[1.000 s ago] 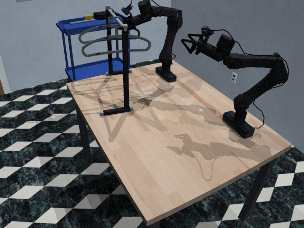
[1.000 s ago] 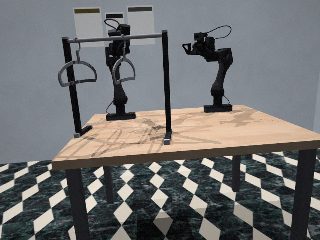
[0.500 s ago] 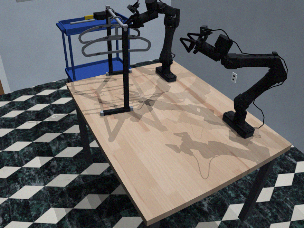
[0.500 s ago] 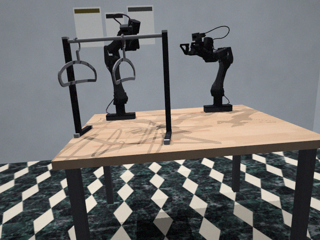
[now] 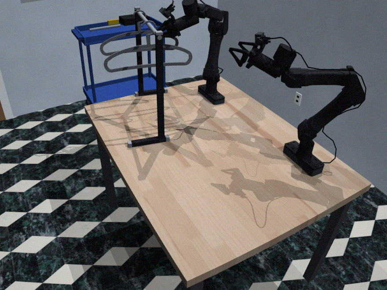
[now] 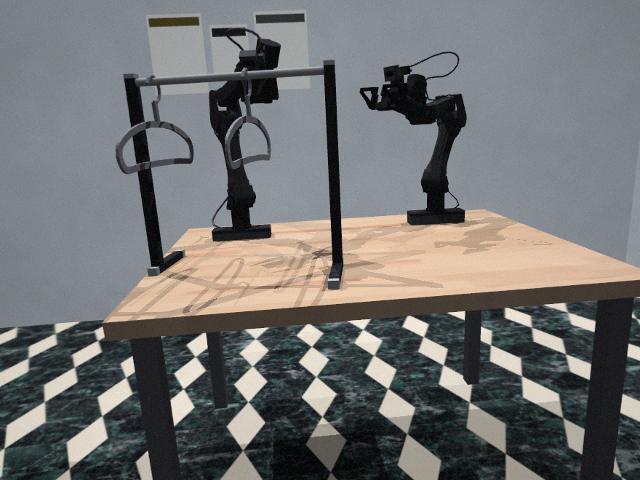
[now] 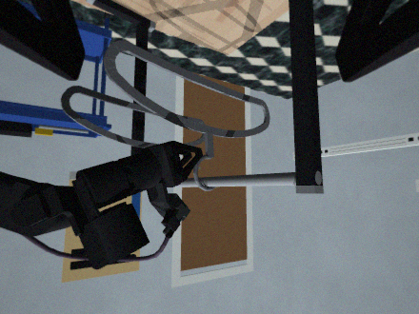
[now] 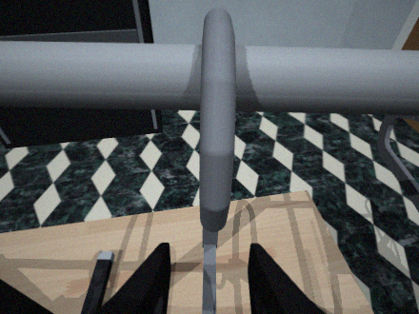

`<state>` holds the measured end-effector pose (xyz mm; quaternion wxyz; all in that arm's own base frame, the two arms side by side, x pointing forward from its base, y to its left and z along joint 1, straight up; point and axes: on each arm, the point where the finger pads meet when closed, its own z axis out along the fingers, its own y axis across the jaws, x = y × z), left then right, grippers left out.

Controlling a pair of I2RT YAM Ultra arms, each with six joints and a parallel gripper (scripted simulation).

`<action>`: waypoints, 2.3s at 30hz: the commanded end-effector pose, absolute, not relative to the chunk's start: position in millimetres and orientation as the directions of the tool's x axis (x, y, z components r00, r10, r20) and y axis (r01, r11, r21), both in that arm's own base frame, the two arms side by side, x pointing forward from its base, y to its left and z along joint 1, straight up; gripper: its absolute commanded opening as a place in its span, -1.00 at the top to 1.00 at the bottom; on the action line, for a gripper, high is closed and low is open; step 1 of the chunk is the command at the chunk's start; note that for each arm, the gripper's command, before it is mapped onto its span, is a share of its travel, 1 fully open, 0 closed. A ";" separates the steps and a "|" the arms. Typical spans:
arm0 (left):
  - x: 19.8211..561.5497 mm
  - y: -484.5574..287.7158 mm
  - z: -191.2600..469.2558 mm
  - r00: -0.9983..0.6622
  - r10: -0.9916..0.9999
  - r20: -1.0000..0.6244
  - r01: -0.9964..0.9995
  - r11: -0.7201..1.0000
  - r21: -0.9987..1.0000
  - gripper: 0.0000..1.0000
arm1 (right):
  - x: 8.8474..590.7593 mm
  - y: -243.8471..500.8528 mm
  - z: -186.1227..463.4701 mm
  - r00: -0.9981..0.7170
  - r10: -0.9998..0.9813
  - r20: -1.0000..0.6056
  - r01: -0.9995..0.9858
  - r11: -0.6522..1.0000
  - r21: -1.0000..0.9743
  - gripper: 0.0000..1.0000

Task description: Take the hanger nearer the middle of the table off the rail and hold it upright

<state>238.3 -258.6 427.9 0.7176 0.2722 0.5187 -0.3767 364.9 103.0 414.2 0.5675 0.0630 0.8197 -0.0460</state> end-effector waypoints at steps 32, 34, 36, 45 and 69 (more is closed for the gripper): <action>236.5 -260.2 436.3 0.192 -0.282 -0.940 0.827 0.562 0.001 -1.00 | 410.9 96.8 410.4 -0.325 0.058 -0.944 0.154 0.988 0.008 0.73; 236.5 -260.2 436.3 0.192 -0.282 -0.940 0.827 0.562 0.001 -1.00 | 407.1 95.4 411.7 -0.326 0.059 -0.943 0.155 0.988 0.008 0.78; 236.5 -260.2 436.3 0.192 -0.282 -0.940 0.827 0.562 0.001 -1.00 | 406.1 96.1 411.7 -0.326 0.059 -0.944 0.157 0.988 0.007 0.84; 236.5 -260.2 436.3 0.192 -0.282 -0.940 0.827 0.562 0.001 -1.00 | 406.1 95.9 411.1 -0.334 0.057 -0.941 0.161 0.987 0.002 1.00; 236.5 -260.2 436.3 0.192 -0.282 -0.940 0.827 0.562 0.001 -1.00 | 383.9 97.6 457.1 -0.330 0.060 -0.942 0.133 0.991 0.017 1.00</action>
